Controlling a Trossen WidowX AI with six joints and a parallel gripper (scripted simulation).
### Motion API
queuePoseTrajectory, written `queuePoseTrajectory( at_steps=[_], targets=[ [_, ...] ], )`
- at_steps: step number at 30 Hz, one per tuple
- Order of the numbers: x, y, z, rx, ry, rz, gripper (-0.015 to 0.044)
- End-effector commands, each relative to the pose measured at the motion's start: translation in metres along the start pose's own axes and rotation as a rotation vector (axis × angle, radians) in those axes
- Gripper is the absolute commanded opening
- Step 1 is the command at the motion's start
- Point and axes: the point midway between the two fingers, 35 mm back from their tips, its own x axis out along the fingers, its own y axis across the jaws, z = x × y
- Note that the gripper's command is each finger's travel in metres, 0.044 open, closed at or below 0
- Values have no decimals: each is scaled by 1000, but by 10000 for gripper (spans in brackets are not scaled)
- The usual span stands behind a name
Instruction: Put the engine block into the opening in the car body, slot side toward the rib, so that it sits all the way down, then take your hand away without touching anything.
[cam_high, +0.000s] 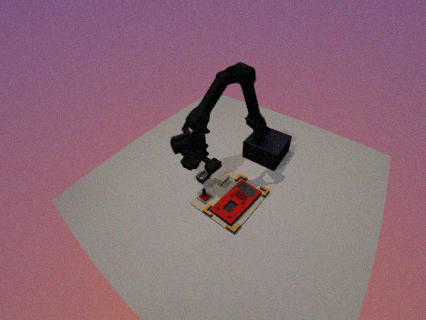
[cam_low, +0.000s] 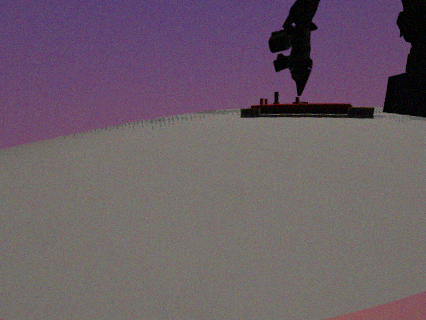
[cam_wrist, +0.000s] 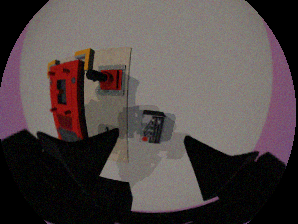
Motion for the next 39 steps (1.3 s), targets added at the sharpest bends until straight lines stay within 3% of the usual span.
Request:
queuePoseTrajectory(
  at_steps=[1,19,30,37,39],
  targets=[
    [7,0,-2,0,12,0,440],
    [33,0,-3,0,12,0,440],
    [33,0,-3,0,12,0,151],
    [33,0,-3,0,12,0,105],
    [32,0,-3,0,12,0,52]
  ],
)
